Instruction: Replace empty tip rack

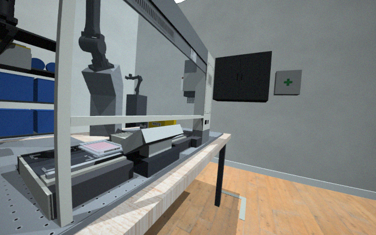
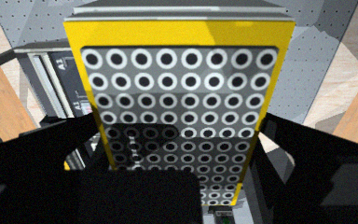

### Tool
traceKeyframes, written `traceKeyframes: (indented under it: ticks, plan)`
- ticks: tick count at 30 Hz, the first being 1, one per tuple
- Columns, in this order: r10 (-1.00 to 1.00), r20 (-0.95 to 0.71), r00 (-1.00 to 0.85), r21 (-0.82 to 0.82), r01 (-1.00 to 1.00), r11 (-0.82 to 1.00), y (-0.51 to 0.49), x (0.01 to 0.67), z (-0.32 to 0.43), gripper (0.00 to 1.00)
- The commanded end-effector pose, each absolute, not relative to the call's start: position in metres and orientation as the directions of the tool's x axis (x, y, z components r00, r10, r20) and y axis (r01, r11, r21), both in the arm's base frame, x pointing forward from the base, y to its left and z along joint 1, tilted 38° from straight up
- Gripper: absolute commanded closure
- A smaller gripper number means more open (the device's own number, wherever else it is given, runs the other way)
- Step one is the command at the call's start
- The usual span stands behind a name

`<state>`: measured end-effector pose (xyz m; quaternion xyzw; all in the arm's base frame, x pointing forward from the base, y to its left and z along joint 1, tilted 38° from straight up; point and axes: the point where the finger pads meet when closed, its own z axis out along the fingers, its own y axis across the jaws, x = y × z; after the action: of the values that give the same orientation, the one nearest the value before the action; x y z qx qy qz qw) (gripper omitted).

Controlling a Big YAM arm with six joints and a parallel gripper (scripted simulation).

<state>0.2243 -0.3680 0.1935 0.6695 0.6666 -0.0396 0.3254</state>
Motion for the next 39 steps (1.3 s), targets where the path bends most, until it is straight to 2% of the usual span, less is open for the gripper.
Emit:
traceKeyframes:
  ticks: [1, 8, 26, 33, 39]
  plan:
    - [0.855, -0.501, 0.132, 0.402, 0.911, 0.095, -0.373, 0.227, 0.209, 1.00]
    - [0.855, -0.501, 0.132, 0.402, 0.911, 0.095, -0.373, 0.227, 0.209, 1.00]
    - [0.856, -0.498, 0.136, 0.411, 0.906, 0.095, -0.299, 0.236, 0.166, 1.00]
    - [0.847, -0.508, 0.160, 0.419, 0.904, 0.081, -0.314, 0.237, 0.178, 1.00]
    - [0.858, -0.496, 0.137, 0.413, 0.906, 0.094, -0.273, 0.239, 0.150, 1.00]
